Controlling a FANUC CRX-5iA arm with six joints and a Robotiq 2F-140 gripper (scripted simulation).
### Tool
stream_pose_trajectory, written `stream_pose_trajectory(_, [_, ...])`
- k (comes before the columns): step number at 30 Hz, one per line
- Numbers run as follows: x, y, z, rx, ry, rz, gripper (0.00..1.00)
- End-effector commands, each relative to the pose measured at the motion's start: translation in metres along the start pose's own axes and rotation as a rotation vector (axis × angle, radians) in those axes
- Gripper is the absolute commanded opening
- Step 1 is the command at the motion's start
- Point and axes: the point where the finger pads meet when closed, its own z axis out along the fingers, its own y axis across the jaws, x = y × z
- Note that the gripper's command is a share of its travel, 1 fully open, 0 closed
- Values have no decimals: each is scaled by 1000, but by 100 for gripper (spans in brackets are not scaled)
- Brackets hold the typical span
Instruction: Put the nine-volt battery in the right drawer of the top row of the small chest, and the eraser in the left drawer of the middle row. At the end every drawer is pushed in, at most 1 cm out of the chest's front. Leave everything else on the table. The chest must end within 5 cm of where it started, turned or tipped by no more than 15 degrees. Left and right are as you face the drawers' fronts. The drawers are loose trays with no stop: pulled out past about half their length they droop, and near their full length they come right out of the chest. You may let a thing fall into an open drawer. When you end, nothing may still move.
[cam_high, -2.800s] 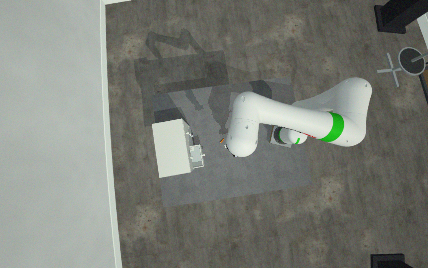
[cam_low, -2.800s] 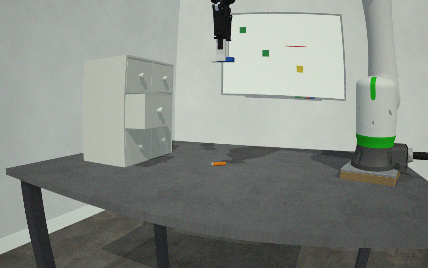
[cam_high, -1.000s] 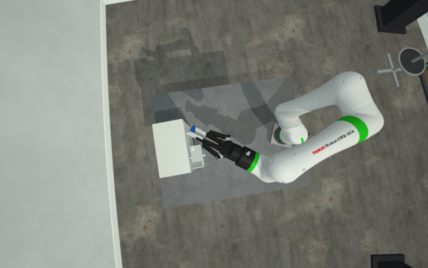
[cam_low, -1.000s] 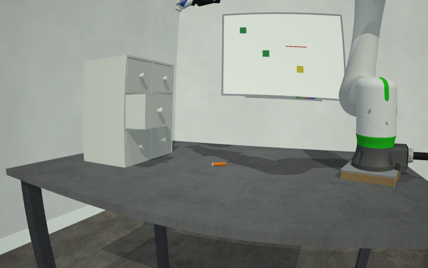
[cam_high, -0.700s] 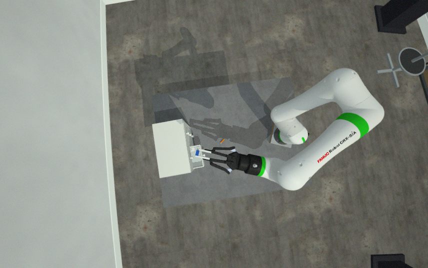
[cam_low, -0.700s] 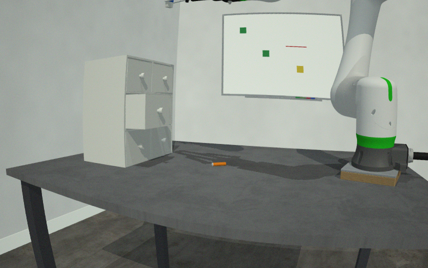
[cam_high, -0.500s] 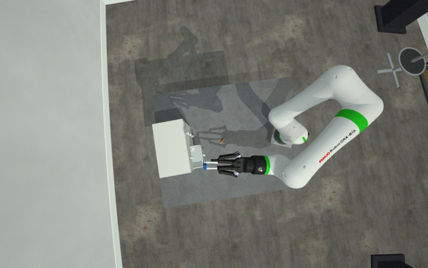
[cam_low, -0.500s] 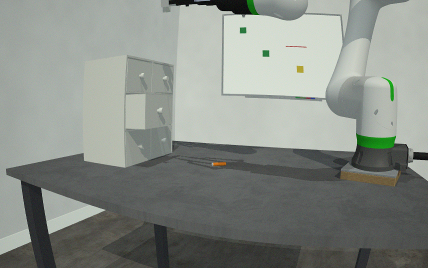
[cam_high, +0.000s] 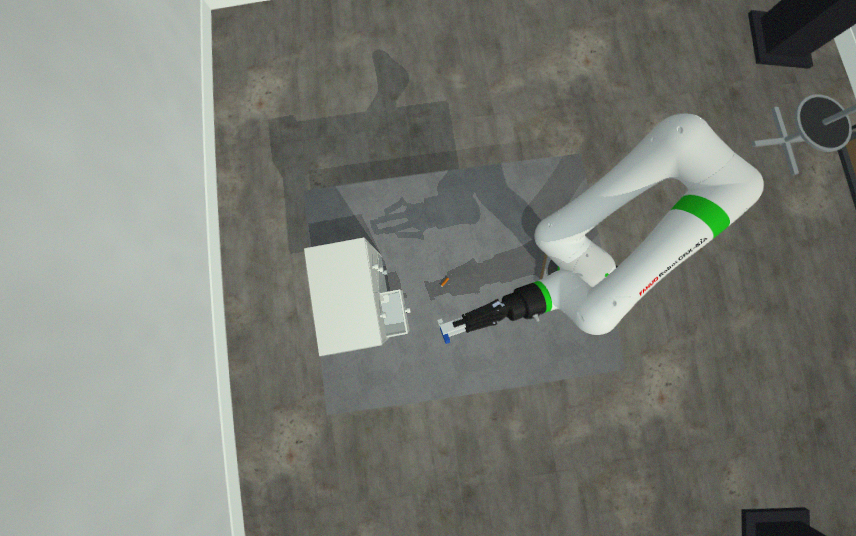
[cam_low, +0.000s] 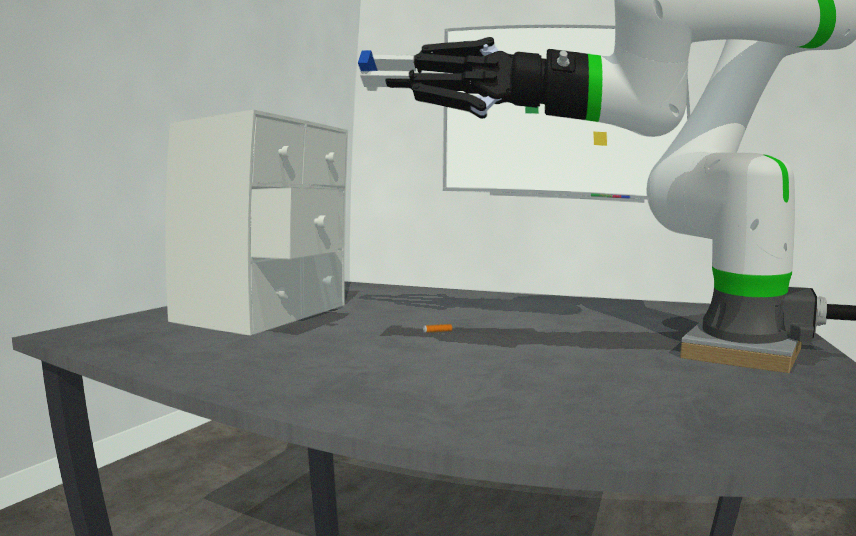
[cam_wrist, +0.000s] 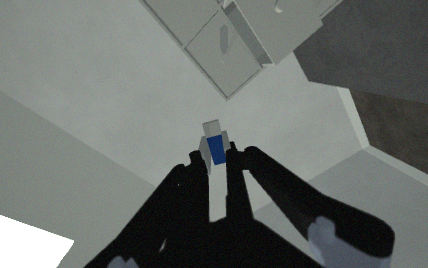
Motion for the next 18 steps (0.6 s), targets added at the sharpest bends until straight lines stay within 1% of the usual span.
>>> stream_pose_trajectory(1, [35, 7, -39, -130, -62, -239, 11])
stream_pose_trajectory(2, [35, 7, -39, -142, -72, -289, 11])
stream_pose_trajectory(5, [61, 4, -59, -168, -92, -441, 11])
stream_pose_trajectory(8, [80, -2, -72, -188, -104, -591, 11])
stream_pose_trajectory(10, [80, -2, -72, -188, -104, -591, 11])
stream_pose_trajectory(11, [84, -4, -75, -211, -112, -730, 11])
stream_pose_trajectory(14, [92, -9, -80, -237, -116, -852, 11])
stream_pose_trajectory(18, [94, -11, -82, -320, -139, -1045, 11])
